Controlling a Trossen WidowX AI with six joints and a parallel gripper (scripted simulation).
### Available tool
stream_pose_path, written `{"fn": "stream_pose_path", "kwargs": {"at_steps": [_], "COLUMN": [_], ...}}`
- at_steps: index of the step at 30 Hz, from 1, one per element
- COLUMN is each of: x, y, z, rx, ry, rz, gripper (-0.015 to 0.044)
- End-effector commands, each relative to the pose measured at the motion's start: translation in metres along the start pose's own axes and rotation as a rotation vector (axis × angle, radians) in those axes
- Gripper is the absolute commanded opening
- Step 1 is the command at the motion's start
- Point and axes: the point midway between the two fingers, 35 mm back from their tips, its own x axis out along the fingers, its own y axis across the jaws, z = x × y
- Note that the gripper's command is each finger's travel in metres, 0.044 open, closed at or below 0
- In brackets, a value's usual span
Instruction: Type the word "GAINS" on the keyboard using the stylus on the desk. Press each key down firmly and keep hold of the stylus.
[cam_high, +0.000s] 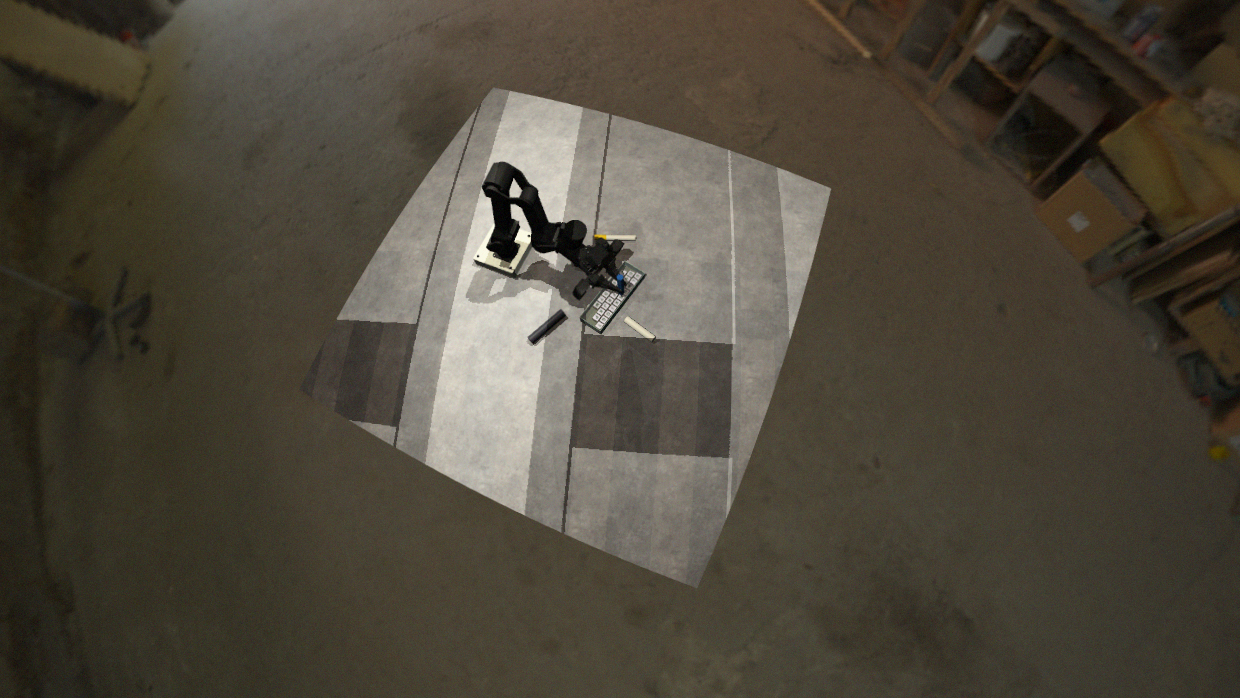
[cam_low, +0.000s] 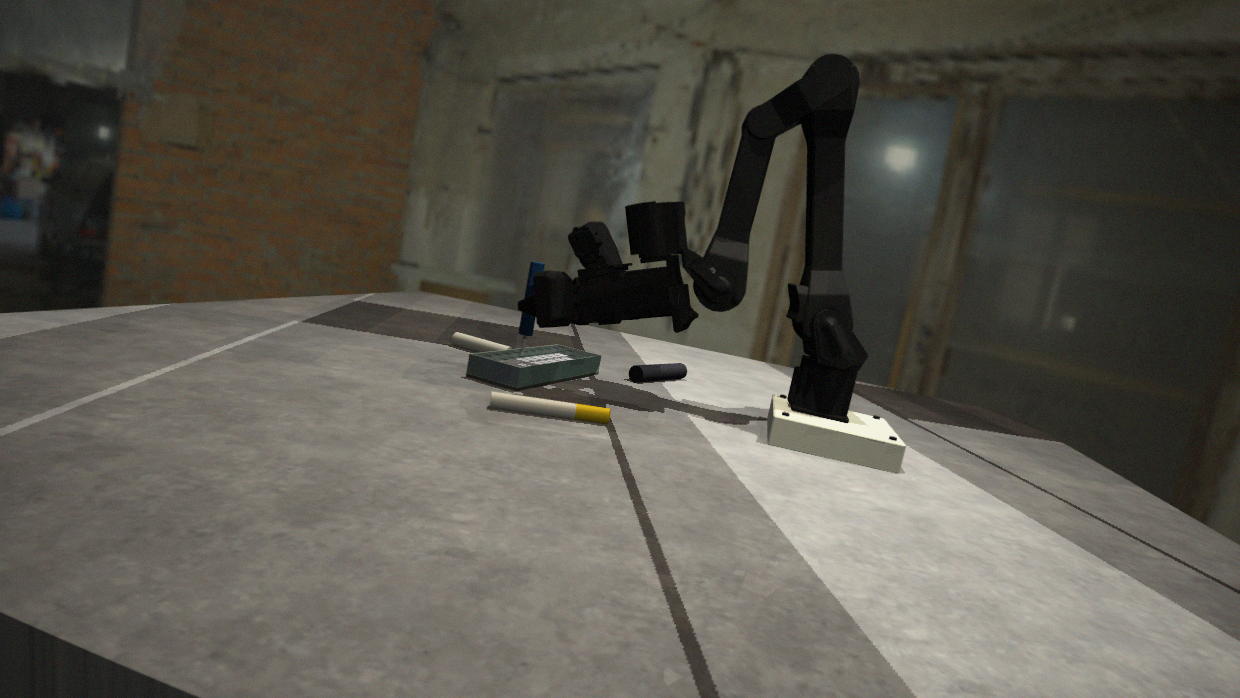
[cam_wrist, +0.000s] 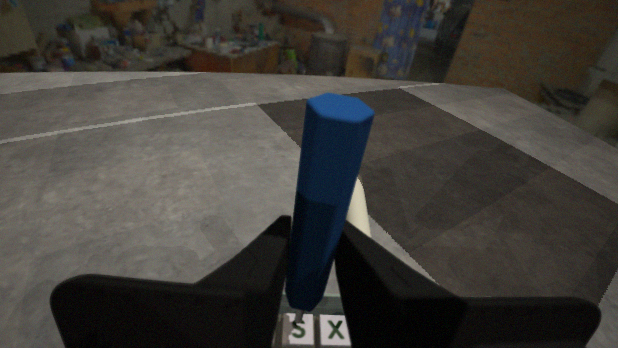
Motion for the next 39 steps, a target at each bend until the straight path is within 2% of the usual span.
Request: {"fn": "stream_pose_path", "kwargs": {"at_steps": [1,39], "x": [0.0004,0.0015], "y": [0.0003,0.0003], "z": [-0.0031,-0.0067], "rx": [-0.006,-0.006], "ry": [0.005,0.005], "rz": [0.002,0.002], "gripper": [0.0081,0.0081]}}
